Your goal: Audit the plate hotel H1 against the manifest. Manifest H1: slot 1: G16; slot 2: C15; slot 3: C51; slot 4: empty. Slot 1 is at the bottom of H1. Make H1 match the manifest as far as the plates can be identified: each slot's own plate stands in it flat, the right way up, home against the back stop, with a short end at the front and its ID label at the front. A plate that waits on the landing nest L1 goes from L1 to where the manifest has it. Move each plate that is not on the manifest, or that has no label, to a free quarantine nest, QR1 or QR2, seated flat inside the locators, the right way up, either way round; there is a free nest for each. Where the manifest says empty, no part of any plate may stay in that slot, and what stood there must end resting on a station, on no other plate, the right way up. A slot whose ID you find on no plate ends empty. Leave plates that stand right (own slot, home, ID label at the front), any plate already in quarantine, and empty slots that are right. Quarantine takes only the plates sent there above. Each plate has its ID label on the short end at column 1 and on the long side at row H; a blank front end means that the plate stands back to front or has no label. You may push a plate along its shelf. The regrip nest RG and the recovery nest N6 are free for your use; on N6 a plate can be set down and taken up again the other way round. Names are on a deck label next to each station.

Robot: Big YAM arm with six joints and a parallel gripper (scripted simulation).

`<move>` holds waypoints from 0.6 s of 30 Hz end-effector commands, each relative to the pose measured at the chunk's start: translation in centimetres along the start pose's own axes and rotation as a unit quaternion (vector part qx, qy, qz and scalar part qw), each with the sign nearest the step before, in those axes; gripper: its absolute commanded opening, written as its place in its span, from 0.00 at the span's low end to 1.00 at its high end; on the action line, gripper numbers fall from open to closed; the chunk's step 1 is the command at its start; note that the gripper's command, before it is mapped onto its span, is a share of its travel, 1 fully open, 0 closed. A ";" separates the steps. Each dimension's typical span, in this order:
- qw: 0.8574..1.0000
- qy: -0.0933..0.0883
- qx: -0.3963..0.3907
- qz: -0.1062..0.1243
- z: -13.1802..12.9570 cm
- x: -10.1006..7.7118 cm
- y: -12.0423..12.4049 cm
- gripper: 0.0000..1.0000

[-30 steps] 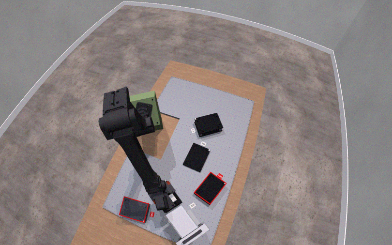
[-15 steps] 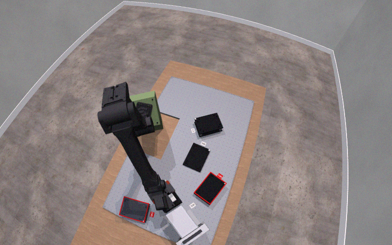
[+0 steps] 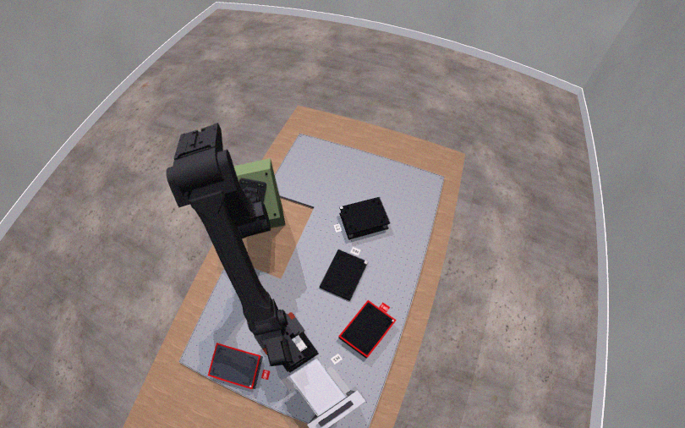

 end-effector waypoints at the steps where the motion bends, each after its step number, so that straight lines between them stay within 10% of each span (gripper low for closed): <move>1: 1.000 -0.002 0.004 -0.027 0.1 -2.1 -2.1 0.86; 18: 1.000 -0.001 0.005 -0.030 0.0 -6.5 -2.2 0.86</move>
Point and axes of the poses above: the point where the finger pads meet when closed, its own x axis out along the fingers, its own z axis across the jaws, y = z × x, the point moved 8 cm from there along -x, back along the fingers, and after that the axes turned 9 degrees about x, right-handed, at the moved point
